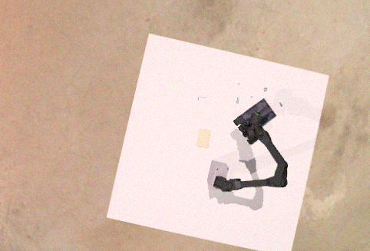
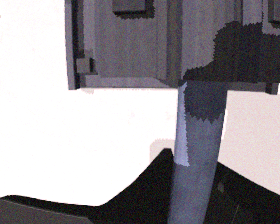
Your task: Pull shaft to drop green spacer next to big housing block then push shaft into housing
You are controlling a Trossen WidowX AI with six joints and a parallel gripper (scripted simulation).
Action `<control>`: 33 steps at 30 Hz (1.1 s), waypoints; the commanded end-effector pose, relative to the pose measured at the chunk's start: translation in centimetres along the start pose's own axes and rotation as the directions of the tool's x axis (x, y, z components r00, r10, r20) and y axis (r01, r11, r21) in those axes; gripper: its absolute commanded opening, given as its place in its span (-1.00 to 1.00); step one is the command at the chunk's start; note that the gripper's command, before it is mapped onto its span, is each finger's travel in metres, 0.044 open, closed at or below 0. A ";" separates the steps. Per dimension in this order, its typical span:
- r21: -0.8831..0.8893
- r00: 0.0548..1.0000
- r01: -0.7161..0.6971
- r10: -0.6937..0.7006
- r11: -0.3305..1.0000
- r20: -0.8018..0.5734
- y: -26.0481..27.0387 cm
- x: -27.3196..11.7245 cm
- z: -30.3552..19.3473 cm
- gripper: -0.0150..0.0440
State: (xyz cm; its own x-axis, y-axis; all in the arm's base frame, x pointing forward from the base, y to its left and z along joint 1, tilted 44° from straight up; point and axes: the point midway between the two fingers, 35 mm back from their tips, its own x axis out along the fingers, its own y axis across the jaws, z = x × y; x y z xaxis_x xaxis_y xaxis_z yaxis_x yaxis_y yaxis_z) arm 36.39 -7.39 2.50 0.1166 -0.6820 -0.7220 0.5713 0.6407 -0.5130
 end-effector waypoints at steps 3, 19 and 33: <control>0.001 1.000 -0.004 0.004 1.000 0.003 0.1 -0.1 0.3 -0.49; 0.001 1.000 -0.004 0.004 1.000 0.004 0.1 -0.1 0.8 -0.49; 0.001 1.000 -0.004 0.004 1.000 0.004 0.1 -0.1 1.1 -0.49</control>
State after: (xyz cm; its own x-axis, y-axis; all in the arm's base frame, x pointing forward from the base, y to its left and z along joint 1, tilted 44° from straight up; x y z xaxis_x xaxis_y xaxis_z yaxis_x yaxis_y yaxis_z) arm 36.98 -7.67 2.85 0.1149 -0.6827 -0.7217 0.5707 0.6400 -0.5145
